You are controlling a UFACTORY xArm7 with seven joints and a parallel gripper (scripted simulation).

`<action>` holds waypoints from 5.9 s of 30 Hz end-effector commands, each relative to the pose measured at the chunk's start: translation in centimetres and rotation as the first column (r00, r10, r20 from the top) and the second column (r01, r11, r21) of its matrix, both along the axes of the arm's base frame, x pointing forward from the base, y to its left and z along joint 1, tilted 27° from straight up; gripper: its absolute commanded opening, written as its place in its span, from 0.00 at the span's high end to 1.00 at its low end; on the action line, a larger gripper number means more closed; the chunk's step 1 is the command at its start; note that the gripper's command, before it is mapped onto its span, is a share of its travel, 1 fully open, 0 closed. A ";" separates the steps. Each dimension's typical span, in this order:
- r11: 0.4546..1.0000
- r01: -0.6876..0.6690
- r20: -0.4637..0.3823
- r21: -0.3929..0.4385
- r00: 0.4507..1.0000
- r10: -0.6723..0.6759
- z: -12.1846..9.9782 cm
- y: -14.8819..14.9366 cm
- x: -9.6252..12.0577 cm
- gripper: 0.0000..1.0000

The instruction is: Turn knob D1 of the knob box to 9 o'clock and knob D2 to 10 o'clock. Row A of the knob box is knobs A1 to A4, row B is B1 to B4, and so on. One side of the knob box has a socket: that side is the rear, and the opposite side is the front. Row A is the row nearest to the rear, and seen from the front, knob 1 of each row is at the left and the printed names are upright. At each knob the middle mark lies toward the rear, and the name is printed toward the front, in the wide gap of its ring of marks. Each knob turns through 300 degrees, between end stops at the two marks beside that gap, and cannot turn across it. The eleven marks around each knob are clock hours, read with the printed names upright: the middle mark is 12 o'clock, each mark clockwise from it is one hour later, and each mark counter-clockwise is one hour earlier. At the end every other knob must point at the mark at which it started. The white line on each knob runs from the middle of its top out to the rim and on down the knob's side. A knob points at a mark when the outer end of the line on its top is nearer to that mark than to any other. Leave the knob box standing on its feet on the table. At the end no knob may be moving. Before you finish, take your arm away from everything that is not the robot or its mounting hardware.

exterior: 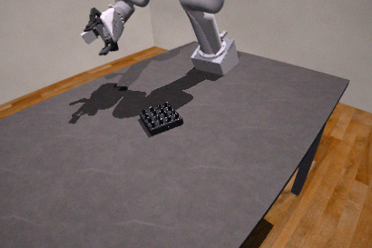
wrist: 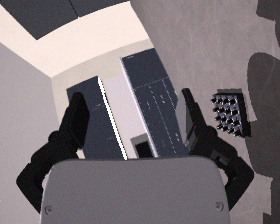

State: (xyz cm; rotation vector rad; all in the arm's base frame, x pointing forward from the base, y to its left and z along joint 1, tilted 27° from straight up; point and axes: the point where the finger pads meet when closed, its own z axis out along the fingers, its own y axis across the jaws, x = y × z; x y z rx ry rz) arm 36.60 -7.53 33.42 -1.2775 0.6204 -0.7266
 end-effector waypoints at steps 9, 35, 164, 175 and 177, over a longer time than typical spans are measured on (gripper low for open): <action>1.000 0.001 0.002 -0.001 1.000 -0.001 0.1 -0.1 0.0 0.00; 0.952 -0.234 -0.258 -0.200 0.949 0.179 -4.1 8.1 0.6 0.00; 0.148 -0.461 -0.480 -0.875 0.866 -0.140 -15.2 22.2 -0.5 0.00; 0.122 -0.452 -0.466 -0.884 0.873 -0.142 -15.3 22.7 -0.6 0.00; 0.122 -0.452 -0.466 -0.884 0.873 -0.142 -15.3 22.7 -0.6 0.00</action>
